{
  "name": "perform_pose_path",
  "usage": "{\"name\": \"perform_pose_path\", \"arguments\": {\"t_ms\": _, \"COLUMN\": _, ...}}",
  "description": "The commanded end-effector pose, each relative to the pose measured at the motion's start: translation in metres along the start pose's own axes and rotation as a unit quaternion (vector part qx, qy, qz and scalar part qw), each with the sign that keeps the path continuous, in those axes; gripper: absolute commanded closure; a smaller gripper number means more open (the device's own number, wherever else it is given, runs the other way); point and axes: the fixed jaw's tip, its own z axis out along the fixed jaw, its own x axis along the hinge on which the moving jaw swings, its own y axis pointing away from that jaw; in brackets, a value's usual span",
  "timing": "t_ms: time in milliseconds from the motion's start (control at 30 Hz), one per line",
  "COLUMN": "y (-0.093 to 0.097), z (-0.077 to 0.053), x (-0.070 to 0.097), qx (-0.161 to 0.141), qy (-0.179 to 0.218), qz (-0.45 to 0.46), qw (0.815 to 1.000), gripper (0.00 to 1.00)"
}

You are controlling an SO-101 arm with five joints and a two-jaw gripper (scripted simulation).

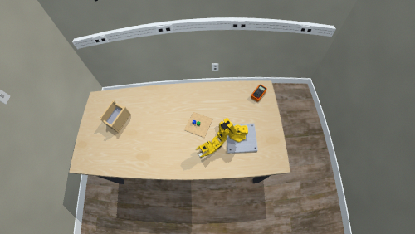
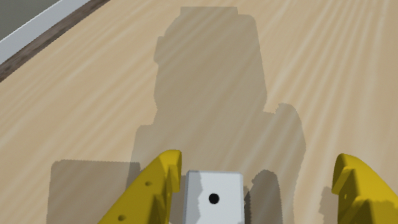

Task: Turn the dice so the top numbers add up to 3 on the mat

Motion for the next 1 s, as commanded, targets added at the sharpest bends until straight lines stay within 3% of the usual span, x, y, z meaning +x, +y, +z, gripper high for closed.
{"name": "perform_pose_path", "arguments": {"t_ms": 0, "y": 0.002, "z": -0.003, "x": -0.006, "qx": -0.003, "qy": 0.010, "qz": -0.006, "qw": 1.000, "gripper": 0.71}}
{"name": "perform_pose_path", "arguments": {"t_ms": 333, "y": 0.002, "z": -0.014, "x": -0.024, "qx": -0.003, "qy": 0.010, "qz": -0.006, "qw": 1.000, "gripper": 0.71}}
{"name": "perform_pose_path", "arguments": {"t_ms": 967, "y": 0.002, "z": -0.015, "x": -0.026, "qx": -0.003, "qy": 0.010, "qz": -0.006, "qw": 1.000, "gripper": 0.71}}
